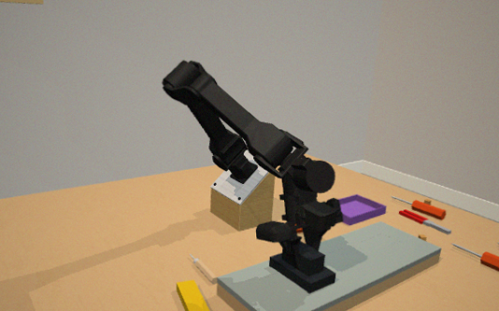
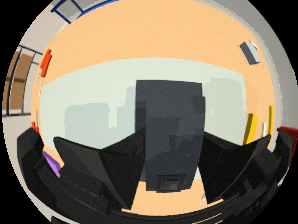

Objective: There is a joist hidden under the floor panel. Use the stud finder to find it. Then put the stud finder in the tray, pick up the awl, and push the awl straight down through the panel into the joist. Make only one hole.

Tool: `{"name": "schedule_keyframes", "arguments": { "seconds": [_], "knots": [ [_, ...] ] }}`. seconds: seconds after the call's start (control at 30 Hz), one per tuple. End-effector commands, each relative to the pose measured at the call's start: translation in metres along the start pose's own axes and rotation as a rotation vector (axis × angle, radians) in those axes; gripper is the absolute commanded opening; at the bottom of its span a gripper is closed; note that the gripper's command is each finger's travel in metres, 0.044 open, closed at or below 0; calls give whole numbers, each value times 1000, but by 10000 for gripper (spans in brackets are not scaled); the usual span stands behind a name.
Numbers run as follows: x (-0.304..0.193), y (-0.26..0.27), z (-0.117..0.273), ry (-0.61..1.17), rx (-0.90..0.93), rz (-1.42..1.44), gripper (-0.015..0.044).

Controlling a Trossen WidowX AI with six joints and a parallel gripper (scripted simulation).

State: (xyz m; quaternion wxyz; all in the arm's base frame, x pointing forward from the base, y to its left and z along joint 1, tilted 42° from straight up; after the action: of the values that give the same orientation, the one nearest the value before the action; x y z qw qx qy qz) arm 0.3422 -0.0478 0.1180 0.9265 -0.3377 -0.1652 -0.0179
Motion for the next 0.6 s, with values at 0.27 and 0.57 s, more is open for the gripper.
{"name": "schedule_keyframes", "arguments": {
  "seconds": [0.27, 0.57],
  "knots": [
    [-3, 19, -1, 2, -1, 3, 0],
    [-5, 31, -1, 2, 0, 3, 0]
  ]
}}
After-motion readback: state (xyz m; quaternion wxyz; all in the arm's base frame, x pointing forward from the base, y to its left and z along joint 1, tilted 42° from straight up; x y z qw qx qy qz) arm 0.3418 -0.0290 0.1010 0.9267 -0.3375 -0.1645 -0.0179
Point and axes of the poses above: the point midway between the two fingers, 35 mm back from their tips, its own z axis back along the fingers, its own y axis across the jaws, x = y × z, the point moved 9 cm from there along z, back along the fingers, and after that the axes turned 9 degrees about -z, right-handed, at the moved point
